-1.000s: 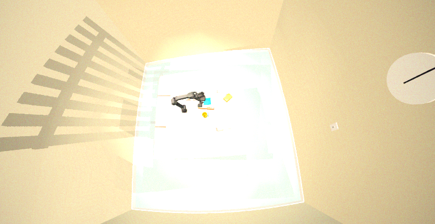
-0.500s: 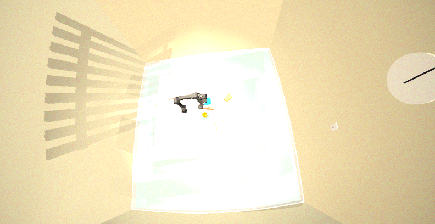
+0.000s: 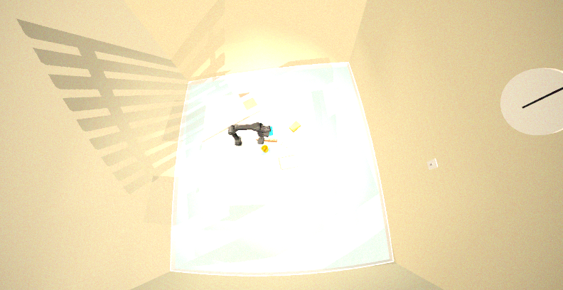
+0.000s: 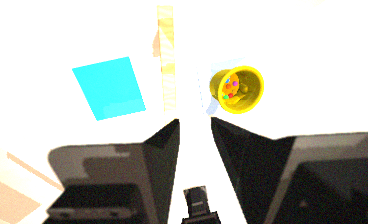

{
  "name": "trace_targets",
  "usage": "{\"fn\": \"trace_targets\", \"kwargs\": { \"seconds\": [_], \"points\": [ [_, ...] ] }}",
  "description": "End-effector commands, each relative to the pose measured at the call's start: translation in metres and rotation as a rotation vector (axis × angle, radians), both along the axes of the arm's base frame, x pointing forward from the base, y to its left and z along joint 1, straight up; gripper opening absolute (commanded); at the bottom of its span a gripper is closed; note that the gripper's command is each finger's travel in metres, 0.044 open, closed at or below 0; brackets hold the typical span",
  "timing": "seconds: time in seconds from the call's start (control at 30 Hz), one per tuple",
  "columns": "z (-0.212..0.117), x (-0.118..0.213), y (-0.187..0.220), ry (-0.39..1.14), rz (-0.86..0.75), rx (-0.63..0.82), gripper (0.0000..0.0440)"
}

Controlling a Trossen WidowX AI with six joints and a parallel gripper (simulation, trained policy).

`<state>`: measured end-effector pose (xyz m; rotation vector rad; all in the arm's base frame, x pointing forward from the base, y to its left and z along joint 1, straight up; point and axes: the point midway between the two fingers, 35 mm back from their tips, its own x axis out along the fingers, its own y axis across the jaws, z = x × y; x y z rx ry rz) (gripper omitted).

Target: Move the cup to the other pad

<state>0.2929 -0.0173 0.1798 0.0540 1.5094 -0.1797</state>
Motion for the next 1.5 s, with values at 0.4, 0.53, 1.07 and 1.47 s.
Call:
{"fn": "trace_targets", "kwargs": {
  "seconds": [0.4,0.53,1.07,1.47],
  "points": [
    [-0.04,-0.001,-0.031,0.101,0.022,-0.018,0.0156],
    [-0.05,-0.002,-0.038,0.119,0.033,-0.017,0.0164],
    [-0.103,-0.007,-0.055,0.186,0.136,0.005,0.019],
    [-0.128,-0.01,-0.057,0.209,0.306,0.027,0.0027]
  ]
}}
